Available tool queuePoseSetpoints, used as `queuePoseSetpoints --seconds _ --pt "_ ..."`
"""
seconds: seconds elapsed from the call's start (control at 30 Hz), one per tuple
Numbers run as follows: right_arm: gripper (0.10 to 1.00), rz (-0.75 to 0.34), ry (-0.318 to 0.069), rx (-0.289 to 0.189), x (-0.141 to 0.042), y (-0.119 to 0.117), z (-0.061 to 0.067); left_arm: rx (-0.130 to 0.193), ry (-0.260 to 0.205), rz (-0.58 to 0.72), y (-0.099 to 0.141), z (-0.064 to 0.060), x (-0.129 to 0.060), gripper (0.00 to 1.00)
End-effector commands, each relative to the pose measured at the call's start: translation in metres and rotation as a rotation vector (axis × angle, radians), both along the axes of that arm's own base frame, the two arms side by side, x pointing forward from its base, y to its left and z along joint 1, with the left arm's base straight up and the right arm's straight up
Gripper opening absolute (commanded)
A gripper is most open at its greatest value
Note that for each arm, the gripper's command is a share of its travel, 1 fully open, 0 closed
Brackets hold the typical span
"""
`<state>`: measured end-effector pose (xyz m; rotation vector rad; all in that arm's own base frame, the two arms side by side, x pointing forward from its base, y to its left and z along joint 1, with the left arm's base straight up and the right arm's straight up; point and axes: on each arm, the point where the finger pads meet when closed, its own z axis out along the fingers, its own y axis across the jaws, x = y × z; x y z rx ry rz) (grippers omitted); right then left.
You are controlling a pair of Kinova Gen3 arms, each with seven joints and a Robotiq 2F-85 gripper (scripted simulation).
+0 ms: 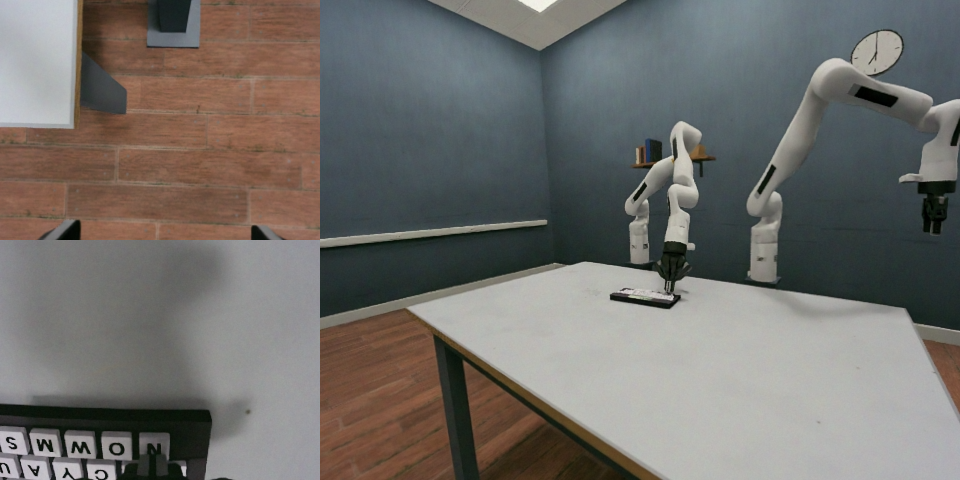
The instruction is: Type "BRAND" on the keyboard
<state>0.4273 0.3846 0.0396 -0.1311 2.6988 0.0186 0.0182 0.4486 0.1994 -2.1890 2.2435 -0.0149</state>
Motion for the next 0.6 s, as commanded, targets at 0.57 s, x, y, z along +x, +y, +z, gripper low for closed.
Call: queuePoseSetpoints --seconds 0.57 --pt "0.099 -0.009 0.002 0.006 -0.0006 -0.0002 -0.0038 0.002 0.012 -0.005 0.0012 0.0006 -0.0048 1.000"
